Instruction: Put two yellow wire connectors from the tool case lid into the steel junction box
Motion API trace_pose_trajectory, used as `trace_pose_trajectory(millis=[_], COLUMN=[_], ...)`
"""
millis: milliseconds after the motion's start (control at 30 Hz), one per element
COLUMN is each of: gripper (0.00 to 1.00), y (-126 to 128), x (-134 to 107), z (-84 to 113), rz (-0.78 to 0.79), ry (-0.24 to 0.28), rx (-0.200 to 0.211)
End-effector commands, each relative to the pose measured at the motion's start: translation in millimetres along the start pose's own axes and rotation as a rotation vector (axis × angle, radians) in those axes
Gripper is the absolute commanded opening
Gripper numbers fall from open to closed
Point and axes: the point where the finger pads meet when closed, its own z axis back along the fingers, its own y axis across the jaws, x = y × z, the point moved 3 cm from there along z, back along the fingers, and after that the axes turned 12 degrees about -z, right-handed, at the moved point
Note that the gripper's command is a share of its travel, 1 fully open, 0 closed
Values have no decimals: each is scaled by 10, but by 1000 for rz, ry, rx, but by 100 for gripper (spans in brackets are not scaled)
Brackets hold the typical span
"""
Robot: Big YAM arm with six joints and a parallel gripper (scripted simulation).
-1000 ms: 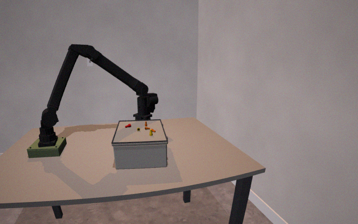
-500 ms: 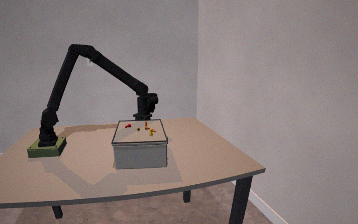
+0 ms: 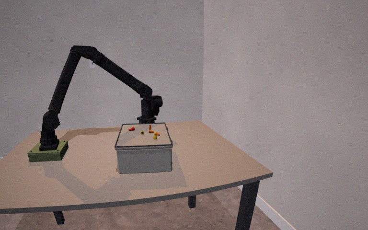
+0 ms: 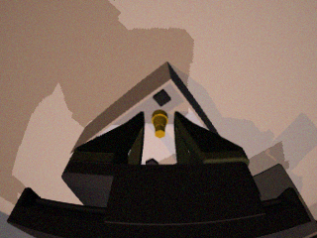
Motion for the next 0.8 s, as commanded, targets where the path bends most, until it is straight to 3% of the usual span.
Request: trace_pose_trajectory(millis=[0, 367, 767], gripper=[28, 28, 28], y=[80, 36, 13], x=[-44, 130, 160], z=[-65, 474, 608], rz=[-5, -6, -9], ry=[26, -35, -30], rx=[4, -10, -9])
